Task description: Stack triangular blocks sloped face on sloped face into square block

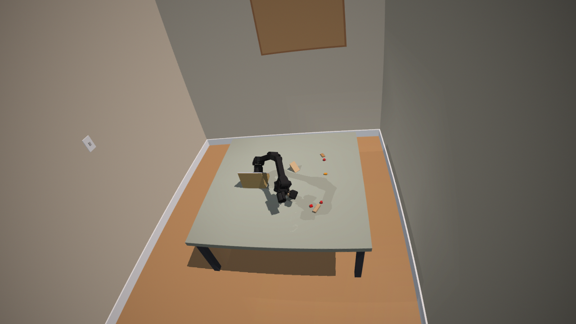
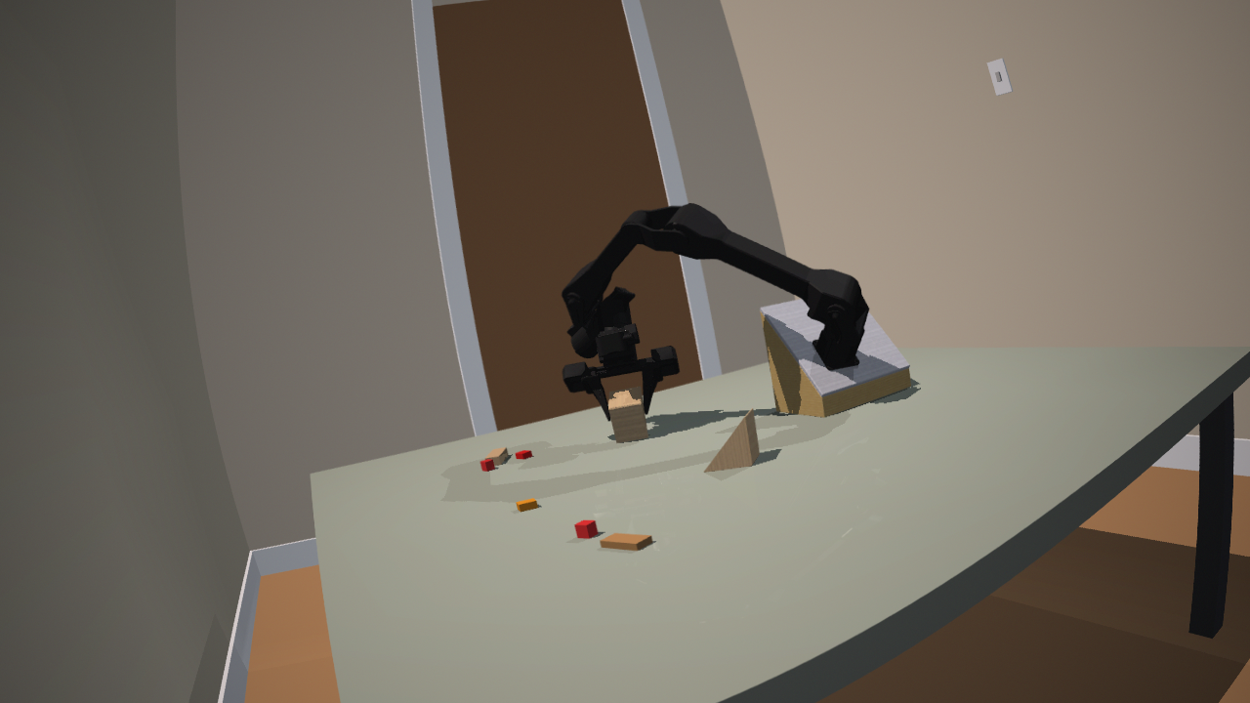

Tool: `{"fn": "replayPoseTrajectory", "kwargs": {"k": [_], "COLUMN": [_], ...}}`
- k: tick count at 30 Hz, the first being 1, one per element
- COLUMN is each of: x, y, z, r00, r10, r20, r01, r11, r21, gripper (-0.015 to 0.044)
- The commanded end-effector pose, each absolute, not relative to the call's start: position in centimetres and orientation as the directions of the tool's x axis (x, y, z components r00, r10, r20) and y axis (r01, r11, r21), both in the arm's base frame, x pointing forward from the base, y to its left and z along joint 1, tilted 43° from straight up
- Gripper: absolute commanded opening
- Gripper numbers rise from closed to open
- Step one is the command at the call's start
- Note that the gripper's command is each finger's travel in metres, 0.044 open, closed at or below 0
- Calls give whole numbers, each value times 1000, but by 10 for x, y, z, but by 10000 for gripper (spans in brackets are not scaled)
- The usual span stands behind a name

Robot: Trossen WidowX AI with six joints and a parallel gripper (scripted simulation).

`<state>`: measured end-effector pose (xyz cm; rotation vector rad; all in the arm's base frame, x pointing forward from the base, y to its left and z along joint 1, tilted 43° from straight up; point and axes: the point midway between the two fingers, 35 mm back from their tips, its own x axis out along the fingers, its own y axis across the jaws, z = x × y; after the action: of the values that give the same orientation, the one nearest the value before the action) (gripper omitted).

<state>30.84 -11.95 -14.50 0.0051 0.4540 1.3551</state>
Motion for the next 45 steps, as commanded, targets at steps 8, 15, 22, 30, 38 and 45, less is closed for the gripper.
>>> {"fn": "replayPoseTrajectory", "kwargs": {"k": [8, 15, 22, 30, 38, 45], "x": [308, 308, 310, 312, 320, 332], "y": [-120, -121, -183, -164, -109, -100], "z": [-145, -143, -70, -75, -89, -82], "r00": [137, 139, 227, 100, -315, -278], "r10": [939, 938, 879, 853, 244, -19], "r20": [-315, -318, -418, -511, -917, -960], "r01": [-937, -936, -893, -915, -914, -938], "r11": [226, 229, 359, 281, 183, 222], "r21": [267, 267, 270, 290, 363, 267], "gripper": [440, 440, 440, 440, 440, 440]}}
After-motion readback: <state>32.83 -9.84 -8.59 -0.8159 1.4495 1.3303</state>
